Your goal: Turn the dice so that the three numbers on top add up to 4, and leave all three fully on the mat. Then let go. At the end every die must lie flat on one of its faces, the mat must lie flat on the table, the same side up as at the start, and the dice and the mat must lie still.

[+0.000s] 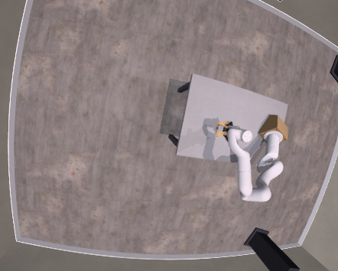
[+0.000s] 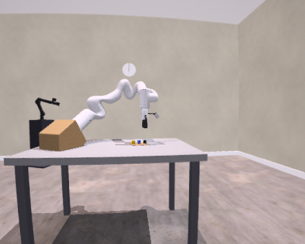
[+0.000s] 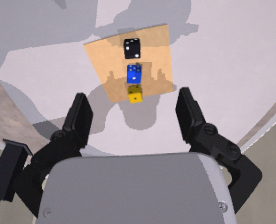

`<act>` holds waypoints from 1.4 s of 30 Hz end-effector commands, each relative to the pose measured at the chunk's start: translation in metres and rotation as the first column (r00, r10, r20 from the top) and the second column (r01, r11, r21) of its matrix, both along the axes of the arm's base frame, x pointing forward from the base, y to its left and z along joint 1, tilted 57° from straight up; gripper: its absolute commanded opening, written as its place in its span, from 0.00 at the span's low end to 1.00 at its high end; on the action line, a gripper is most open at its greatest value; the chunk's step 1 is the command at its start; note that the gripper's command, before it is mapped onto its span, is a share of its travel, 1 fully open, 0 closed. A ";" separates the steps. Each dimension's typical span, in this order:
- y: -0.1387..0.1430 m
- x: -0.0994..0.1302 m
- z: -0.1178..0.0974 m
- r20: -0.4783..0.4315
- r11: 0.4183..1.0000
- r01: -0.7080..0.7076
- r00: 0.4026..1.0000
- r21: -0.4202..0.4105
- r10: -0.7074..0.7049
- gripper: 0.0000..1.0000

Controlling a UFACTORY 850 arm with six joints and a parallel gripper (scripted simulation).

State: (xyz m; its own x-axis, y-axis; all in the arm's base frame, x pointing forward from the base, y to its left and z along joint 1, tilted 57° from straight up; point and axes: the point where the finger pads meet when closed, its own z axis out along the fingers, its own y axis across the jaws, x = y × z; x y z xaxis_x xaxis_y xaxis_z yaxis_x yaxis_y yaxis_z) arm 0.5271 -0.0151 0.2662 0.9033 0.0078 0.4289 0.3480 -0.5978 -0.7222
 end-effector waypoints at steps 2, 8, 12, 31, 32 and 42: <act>-0.018 -0.005 0.012 0.001 1.000 0.000 1.000 0.000 0.000 1.00; -0.038 -0.012 0.026 0.001 1.000 0.000 1.000 0.000 0.000 1.00; -0.043 -0.013 0.030 0.001 1.000 0.000 1.000 0.000 0.000 1.00; -0.044 -0.013 0.030 0.001 1.000 0.000 1.000 0.000 0.000 1.00; -0.044 -0.013 0.030 0.001 1.000 0.000 1.000 0.000 0.000 1.00; -0.044 -0.013 0.030 0.001 1.000 0.000 1.000 0.000 0.000 1.00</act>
State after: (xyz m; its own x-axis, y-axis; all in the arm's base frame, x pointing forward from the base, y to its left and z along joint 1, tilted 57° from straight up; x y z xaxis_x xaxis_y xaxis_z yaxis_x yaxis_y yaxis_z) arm 0.5133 -0.0584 0.2957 0.9035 0.0081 0.4285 0.3481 -0.5971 -0.7227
